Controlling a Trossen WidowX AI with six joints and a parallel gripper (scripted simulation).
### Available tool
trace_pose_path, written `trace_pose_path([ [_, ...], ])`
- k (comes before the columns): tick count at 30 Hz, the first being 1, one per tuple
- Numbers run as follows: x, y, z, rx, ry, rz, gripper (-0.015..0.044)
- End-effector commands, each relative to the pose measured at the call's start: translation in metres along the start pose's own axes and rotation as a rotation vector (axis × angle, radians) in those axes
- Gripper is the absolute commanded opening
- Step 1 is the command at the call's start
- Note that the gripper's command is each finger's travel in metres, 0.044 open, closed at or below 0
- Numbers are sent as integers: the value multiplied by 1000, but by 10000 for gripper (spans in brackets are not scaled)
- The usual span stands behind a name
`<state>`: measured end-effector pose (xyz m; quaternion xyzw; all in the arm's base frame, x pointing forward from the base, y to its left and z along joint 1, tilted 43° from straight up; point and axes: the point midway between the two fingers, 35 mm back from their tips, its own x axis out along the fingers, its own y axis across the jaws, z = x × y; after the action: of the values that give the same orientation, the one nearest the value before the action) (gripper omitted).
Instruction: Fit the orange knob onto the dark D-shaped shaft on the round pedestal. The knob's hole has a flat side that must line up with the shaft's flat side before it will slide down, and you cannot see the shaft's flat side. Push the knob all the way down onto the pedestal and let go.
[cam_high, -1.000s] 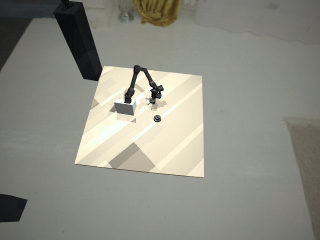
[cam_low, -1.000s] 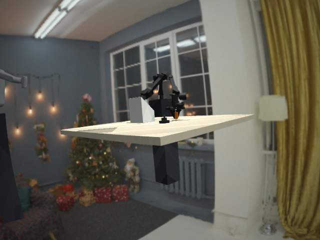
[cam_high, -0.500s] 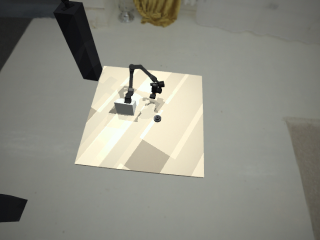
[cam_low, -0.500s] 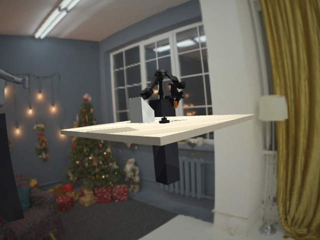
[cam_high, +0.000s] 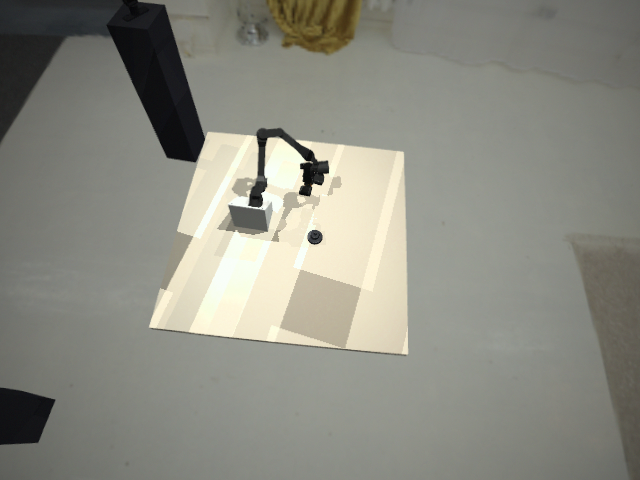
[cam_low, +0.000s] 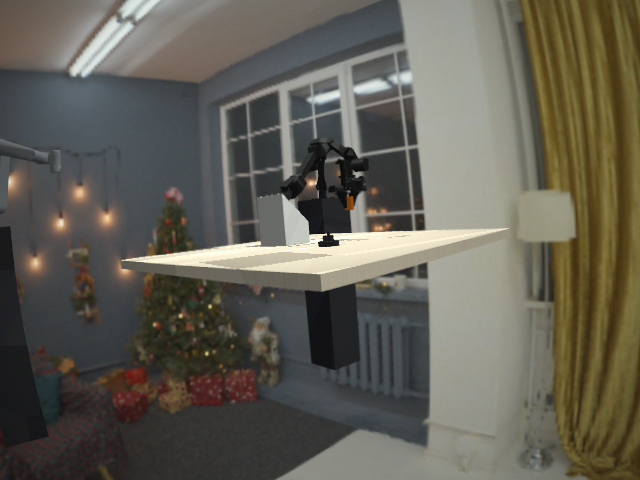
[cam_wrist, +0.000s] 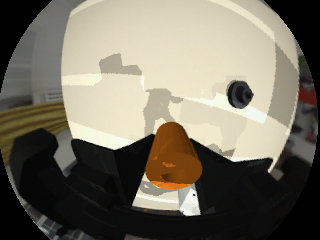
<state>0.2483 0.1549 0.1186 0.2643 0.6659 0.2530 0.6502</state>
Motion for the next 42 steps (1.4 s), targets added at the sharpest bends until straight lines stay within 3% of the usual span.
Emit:
trace_pose_path([
  [1, 1, -9, 11, -1, -5, -1, 0],
  [42, 26, -117, 77, -2, -8, -18, 0],
])
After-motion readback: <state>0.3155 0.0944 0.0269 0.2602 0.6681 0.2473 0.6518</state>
